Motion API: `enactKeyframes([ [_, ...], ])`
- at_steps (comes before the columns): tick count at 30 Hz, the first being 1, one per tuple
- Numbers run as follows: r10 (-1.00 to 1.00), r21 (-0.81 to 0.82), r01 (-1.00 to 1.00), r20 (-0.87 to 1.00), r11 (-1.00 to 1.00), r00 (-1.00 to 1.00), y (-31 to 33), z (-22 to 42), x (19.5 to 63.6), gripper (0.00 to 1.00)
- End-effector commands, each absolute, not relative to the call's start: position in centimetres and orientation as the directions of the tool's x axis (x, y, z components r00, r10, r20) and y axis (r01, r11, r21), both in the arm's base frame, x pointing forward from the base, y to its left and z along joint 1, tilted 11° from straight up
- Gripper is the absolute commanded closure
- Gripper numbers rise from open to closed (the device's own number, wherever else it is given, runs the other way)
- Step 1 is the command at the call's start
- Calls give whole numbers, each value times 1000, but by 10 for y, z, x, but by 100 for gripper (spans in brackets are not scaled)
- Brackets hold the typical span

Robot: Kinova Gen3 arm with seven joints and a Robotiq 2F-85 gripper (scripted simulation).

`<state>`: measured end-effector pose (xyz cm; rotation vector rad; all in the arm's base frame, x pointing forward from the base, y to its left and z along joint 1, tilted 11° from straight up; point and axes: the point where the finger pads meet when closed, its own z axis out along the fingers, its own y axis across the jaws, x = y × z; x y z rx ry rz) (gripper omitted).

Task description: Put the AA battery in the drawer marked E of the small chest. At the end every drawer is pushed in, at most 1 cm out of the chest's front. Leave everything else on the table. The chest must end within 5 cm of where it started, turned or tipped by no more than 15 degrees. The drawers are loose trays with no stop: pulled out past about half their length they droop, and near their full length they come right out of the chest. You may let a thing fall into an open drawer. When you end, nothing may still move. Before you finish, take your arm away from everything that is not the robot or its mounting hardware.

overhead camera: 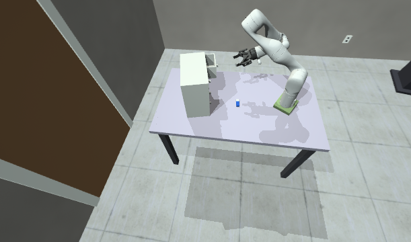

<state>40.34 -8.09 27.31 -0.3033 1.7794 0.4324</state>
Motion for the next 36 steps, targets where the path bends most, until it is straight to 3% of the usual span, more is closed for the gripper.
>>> enactKeyframes([
  [1,23,129,-423,-969,897,-247,-81,273,403,100],
  [36,23,129,-423,-969,897,-247,-71,270,423,100],
])
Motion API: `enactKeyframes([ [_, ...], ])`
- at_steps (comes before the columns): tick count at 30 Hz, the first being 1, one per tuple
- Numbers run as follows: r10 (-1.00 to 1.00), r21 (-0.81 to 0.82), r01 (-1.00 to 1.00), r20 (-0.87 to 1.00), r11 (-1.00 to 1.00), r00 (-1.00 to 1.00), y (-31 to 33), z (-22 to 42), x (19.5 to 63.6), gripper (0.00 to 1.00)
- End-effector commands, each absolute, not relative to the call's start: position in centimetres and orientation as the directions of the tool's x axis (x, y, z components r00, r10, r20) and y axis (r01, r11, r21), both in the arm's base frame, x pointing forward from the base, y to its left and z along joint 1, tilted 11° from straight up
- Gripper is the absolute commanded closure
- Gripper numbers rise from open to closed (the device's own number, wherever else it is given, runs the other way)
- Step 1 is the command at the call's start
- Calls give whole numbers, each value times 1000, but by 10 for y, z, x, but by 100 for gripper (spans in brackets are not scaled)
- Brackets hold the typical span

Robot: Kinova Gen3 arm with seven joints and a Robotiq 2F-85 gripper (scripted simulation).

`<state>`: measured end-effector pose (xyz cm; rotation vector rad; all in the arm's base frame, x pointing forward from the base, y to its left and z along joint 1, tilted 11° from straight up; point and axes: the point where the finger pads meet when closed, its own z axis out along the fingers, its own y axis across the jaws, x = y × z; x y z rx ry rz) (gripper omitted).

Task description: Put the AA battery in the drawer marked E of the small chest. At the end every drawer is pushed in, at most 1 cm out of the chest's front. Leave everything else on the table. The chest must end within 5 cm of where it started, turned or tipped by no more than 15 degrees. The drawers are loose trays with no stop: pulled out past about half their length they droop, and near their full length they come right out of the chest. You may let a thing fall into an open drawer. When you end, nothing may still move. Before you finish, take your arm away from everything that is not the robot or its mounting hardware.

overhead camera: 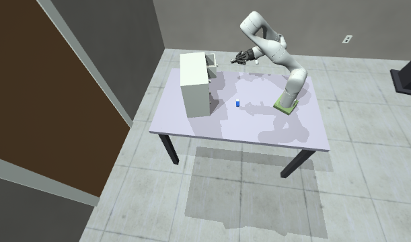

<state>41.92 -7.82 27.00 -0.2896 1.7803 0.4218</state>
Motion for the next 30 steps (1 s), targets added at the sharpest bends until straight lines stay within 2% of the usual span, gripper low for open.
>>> enactKeyframes([
  [1,23,129,-423,-969,897,-247,-70,269,426,100],
  [13,23,129,-423,-969,897,-247,-54,263,458,100],
  [30,23,129,-423,-969,897,-247,-51,262,463,100],
])
